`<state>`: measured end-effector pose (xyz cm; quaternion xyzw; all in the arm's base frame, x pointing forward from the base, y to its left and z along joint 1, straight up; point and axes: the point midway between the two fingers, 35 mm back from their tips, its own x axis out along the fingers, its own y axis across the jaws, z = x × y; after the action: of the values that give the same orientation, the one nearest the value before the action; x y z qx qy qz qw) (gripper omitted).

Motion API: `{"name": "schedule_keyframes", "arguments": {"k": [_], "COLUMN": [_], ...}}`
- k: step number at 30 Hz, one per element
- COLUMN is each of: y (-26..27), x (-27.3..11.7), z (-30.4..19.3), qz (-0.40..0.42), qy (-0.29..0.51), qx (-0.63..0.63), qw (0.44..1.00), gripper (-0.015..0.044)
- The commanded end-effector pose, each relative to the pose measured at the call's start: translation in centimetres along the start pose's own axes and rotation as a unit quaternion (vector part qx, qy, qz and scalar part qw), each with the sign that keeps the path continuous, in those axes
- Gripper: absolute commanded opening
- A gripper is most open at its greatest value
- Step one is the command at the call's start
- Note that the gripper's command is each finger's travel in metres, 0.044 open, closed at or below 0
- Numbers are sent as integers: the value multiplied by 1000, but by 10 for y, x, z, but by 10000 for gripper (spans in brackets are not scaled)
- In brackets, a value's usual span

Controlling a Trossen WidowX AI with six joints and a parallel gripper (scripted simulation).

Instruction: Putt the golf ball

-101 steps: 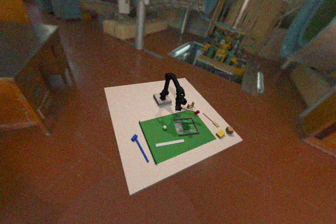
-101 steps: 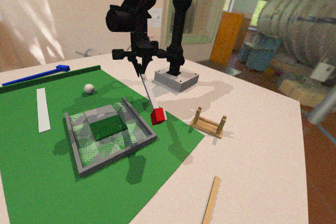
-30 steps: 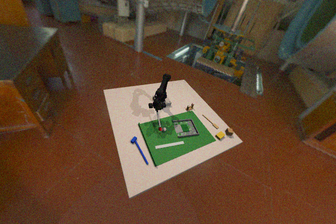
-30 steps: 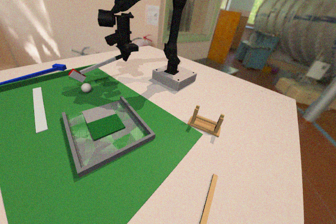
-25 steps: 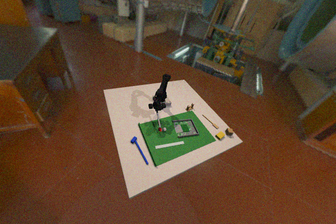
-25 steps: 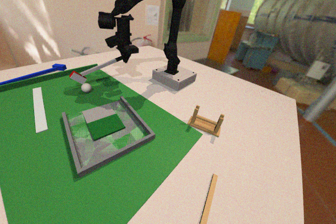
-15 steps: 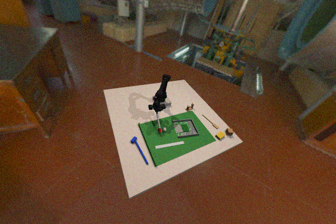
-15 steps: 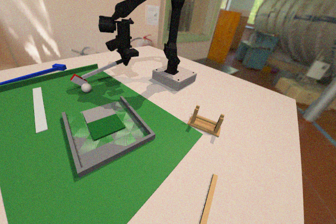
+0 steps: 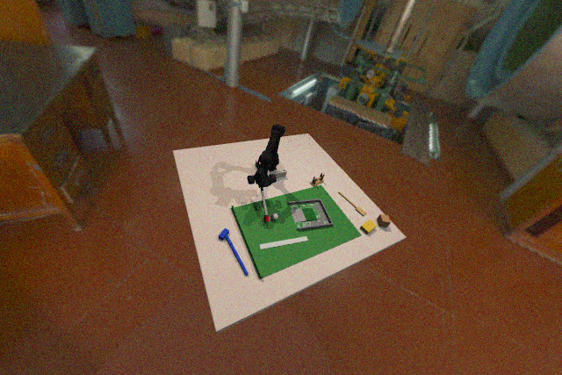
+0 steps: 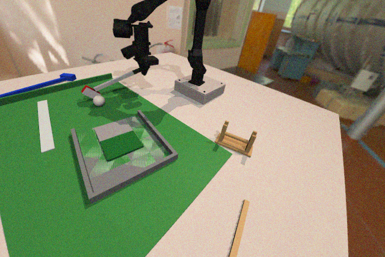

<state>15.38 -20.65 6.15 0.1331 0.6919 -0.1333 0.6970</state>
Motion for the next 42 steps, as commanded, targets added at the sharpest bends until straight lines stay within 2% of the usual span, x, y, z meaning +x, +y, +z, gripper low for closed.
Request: {"name": "schedule_keyframes", "arguments": {"k": [1, 16, 28, 35, 42], "y": [-15, -21, 111, 113, 112], "x": [-1, 1, 1, -3, -35], "z": [2, 1, 3, 3, 4], "qz": [-5, -2, 0, 0, 0], "qy": [-5, -3, -6, -6, -6], "qx": [1, 2, 2, 2, 2], "qw": [1000, 1000, 1000, 1000, 1000], "gripper": [0, 0, 0, 0, 0]}}
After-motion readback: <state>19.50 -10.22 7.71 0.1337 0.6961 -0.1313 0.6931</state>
